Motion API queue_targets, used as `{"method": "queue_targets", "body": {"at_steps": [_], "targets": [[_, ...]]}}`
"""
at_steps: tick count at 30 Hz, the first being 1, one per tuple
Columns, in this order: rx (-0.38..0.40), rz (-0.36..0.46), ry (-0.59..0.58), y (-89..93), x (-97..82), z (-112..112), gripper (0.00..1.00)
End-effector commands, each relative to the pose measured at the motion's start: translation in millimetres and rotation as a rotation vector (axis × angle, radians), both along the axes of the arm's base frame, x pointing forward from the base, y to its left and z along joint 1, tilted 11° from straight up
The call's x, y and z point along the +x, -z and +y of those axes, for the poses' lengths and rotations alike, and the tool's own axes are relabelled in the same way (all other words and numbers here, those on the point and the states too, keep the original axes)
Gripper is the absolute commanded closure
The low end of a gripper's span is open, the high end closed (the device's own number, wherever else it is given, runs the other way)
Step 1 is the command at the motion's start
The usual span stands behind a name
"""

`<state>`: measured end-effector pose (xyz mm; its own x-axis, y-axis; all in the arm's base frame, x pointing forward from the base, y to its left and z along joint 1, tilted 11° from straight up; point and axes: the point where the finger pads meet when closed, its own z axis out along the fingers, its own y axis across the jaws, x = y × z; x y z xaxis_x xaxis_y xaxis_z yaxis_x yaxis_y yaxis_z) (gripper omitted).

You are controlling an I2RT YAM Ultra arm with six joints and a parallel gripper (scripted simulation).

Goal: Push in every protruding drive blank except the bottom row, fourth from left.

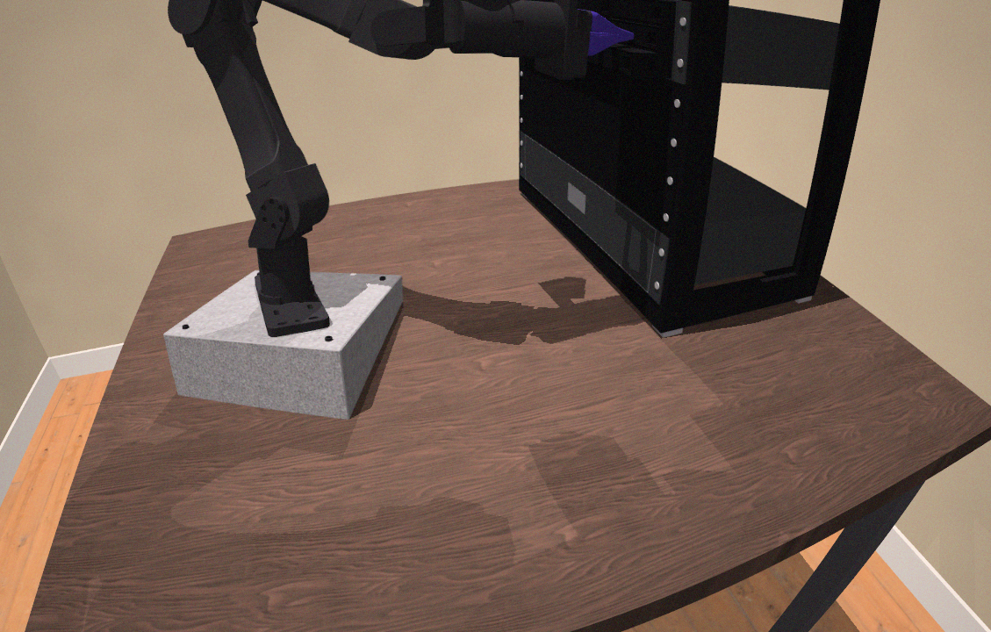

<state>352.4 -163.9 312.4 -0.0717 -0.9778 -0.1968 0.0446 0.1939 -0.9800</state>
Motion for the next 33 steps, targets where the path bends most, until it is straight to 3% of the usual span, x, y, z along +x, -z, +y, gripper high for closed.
{"method": "queue_targets", "body": {"at_steps": [1, 33], "targets": [[-0.041, -0.059, 0.105, -28.3, 2.8, -28.1, 1.0], [-0.04, -0.059, 0.105, -30.1, 5.1, -31.4, 1.0]]}}
